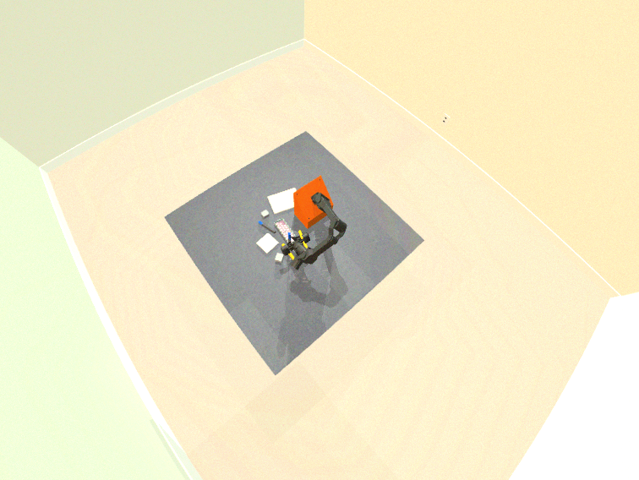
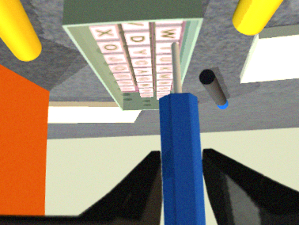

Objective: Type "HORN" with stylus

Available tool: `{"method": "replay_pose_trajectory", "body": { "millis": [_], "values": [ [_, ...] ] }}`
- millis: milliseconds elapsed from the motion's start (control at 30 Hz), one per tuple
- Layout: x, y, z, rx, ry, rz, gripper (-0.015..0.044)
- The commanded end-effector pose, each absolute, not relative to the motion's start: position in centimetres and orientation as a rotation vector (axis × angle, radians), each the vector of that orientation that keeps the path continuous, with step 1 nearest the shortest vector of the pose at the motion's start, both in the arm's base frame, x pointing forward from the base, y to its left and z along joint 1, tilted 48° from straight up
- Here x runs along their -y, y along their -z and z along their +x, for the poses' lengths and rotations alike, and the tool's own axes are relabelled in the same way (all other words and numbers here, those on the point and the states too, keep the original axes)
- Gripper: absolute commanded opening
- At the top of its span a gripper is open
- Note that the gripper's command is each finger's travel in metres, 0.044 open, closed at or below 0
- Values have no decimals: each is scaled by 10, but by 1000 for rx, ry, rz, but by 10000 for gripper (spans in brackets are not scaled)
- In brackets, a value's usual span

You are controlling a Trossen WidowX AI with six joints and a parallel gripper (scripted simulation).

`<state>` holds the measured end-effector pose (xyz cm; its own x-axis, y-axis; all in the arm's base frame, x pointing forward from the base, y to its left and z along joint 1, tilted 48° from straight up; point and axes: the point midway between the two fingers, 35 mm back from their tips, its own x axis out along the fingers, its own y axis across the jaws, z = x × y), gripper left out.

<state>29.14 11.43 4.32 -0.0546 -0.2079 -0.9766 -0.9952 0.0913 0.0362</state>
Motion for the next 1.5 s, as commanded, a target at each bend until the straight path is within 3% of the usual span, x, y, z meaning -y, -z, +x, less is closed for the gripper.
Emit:
{"method": "replay_pose_trajectory", "body": {
  "millis": [0,1467],
  "values": [
    [-115,-43,291,-1440,-1068,-1266,81],
    [-125,-33,290,-1440,-1069,-1266,81]
  ]
}}
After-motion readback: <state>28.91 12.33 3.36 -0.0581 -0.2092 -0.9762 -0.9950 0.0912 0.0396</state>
